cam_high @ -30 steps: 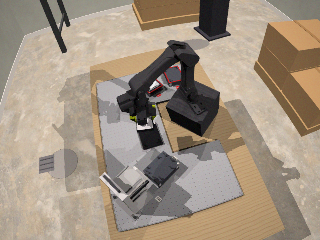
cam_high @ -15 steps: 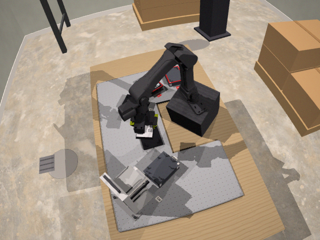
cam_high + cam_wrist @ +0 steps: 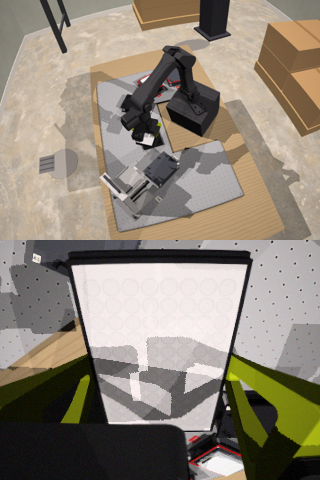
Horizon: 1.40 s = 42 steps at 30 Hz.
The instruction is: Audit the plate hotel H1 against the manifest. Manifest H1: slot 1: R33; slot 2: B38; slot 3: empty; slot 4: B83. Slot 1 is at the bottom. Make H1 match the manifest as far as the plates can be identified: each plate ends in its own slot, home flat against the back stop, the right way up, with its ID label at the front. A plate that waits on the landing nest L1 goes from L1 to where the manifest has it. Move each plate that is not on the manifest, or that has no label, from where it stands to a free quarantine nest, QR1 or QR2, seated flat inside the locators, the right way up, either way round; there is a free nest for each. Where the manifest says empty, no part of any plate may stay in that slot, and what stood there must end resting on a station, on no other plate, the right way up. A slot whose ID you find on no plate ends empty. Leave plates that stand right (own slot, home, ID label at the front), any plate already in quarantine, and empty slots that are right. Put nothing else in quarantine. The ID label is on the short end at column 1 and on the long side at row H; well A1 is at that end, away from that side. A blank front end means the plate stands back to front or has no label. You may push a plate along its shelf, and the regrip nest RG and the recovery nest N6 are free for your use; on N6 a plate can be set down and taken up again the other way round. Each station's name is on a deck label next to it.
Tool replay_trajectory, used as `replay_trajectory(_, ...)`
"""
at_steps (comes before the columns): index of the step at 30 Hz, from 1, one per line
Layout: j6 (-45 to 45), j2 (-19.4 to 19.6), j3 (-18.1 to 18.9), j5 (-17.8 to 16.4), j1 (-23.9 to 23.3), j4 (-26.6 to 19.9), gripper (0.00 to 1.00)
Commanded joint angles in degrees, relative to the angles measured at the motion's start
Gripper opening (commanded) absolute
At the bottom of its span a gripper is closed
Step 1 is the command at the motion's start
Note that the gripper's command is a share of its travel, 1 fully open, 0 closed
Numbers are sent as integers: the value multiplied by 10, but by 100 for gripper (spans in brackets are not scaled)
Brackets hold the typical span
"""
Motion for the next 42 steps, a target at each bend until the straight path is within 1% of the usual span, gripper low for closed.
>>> replay_trajectory(1, 79, 11, 26, 8, 22, -10, 86)
replay_trajectory(6, 156, 25, 44, 15, 52, -13, 86)
replay_trajectory(9, 169, 26, 48, 16, 58, -14, 86)
replay_trajectory(20, 380, 53, 83, 32, 124, -22, 86)
replay_trajectory(23, 399, 61, 94, 36, 141, -25, 86)
replay_trajectory(25, 399, 61, 94, 36, 141, -25, 86)
replay_trajectory(37, 459, 99, 145, 51, 202, -39, 86)
replay_trajectory(38, 459, 101, 141, 51, 202, -19, 86)
replay_trajectory(39, 458, 103, 114, 51, 200, -13, 86)
replay_trajectory(40, 458, 104, 109, 51, 190, -8, 86)
replay_trajectory(42, 458, 104, 109, 51, 190, -8, 86)
